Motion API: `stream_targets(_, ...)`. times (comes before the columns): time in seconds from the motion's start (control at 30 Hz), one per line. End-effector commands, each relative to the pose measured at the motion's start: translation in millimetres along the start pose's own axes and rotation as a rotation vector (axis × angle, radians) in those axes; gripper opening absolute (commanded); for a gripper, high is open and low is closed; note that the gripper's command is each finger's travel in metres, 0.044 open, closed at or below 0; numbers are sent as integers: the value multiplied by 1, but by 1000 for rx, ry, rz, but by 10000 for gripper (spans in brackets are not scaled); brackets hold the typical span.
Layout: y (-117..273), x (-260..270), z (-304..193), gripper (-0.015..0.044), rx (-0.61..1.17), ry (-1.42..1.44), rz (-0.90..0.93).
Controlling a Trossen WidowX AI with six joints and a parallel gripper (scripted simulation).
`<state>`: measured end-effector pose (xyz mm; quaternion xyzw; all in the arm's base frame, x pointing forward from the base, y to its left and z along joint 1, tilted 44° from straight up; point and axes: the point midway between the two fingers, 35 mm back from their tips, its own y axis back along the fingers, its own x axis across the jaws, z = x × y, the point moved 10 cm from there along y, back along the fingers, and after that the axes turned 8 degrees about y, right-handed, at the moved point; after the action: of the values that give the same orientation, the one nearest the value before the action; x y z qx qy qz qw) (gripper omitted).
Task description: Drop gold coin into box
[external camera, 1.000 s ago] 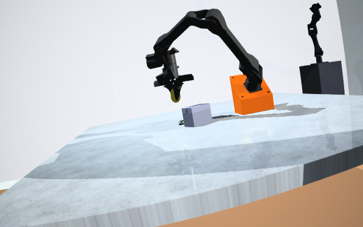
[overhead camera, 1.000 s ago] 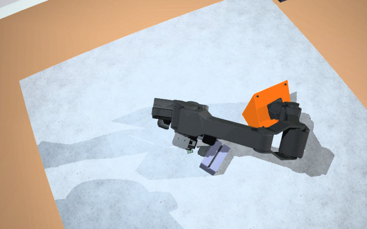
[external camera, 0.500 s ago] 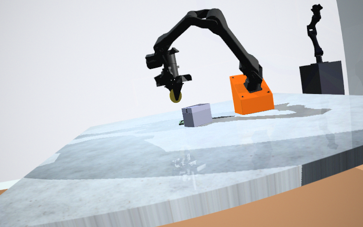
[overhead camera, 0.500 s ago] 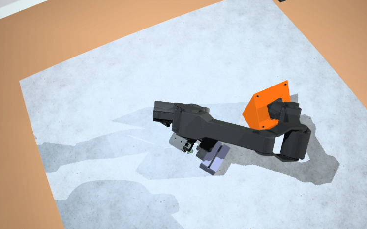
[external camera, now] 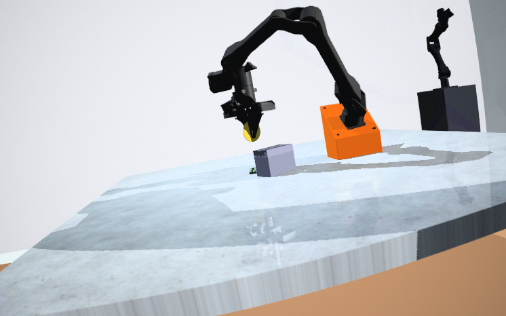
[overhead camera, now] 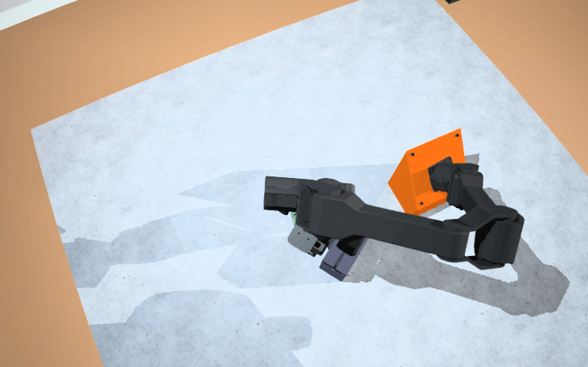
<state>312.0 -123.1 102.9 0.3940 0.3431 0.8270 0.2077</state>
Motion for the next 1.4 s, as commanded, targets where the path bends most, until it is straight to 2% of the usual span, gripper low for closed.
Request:
stream_targets(0.0, 2, 10, 1, 0, -7, -2, -5)
stream_targets(0.8, -2, 71, 0, 0, -8, -4, 0)
stream_targets(1.37, -2, 71, 1, 0, -1, -4, 5)
